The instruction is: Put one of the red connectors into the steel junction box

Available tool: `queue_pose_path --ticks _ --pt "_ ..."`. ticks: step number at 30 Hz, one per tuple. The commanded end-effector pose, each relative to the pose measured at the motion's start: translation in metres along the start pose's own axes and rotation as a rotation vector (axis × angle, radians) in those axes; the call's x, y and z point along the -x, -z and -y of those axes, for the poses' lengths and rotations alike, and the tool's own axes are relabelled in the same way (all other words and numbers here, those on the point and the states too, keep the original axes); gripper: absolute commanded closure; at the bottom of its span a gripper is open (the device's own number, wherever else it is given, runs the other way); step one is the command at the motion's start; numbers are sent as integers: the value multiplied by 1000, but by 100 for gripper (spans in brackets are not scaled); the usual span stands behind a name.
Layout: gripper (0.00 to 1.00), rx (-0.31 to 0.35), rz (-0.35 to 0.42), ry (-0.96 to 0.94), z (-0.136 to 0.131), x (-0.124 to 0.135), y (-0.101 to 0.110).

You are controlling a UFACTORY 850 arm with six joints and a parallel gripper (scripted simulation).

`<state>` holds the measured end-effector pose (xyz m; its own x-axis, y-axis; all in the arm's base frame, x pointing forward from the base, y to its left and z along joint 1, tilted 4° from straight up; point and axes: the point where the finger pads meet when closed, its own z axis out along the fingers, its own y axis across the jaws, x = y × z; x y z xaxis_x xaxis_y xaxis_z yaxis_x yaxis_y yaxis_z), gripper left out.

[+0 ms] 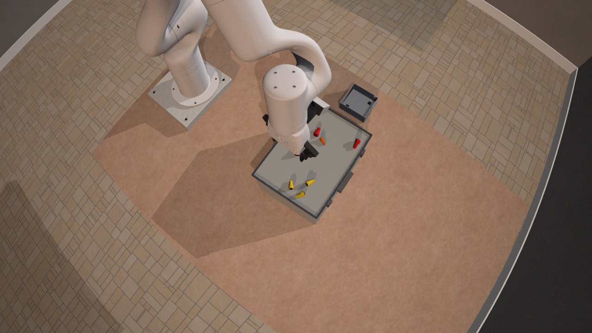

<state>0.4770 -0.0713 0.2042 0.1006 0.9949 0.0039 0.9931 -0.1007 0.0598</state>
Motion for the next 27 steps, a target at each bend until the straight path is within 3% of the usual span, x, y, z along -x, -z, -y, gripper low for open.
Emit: queue_pose_path --ticks 1,11,20,27 --pt "0 2 0 0 -1 0 1" --pt "0 2 0 12 -4 -8 1" --pt "0 2 0 62 -14 -42 1" --pt "0 2 0 118 -23 -82 1"
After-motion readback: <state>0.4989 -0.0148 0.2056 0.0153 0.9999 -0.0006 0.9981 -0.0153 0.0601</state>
